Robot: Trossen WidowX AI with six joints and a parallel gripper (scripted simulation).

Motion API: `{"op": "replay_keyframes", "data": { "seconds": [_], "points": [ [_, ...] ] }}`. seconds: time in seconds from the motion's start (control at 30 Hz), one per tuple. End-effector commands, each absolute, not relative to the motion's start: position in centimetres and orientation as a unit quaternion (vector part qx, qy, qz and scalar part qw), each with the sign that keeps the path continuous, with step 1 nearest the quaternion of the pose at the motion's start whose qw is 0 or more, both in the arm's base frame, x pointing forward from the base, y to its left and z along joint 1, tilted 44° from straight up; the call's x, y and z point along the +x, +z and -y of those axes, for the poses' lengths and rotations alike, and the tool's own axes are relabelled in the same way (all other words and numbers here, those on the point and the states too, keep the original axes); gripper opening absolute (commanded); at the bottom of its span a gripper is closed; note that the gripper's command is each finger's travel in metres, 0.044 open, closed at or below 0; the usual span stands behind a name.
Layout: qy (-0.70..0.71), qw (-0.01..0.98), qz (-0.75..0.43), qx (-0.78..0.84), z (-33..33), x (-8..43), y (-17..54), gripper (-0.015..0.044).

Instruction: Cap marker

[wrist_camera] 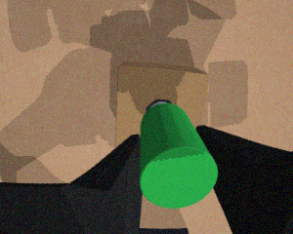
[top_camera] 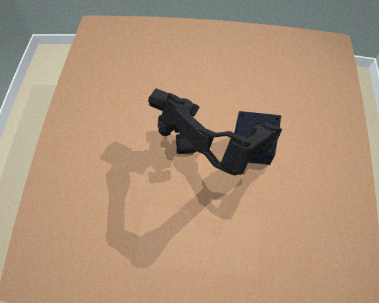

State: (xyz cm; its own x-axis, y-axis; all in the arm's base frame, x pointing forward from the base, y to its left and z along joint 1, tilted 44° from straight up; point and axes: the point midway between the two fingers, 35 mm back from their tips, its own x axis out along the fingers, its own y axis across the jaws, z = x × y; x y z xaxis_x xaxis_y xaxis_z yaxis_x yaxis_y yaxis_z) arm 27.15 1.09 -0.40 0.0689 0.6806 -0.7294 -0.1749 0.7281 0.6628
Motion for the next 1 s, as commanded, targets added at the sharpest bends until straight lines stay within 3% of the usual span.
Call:
{"op": "replay_keyframes", "data": {
  "seconds": [0.0, 0.1, 0.67, 0.97],
  "points": [
    [0.305, 0.700, -0.610, 0.211, -1.2, 27.2, -0.4, 0.0000],
    [0.305, 0.700, -0.610, 0.211, -1.2, 27.2, -0.4, 0.0000],
    [0.305, 0.701, -0.610, 0.207, -1.1, 27.1, -0.4, 0.0440],
    [0.304, 0.701, -0.611, 0.206, 4.1, 26.6, 5.0, 0.0440]
  ]
}}
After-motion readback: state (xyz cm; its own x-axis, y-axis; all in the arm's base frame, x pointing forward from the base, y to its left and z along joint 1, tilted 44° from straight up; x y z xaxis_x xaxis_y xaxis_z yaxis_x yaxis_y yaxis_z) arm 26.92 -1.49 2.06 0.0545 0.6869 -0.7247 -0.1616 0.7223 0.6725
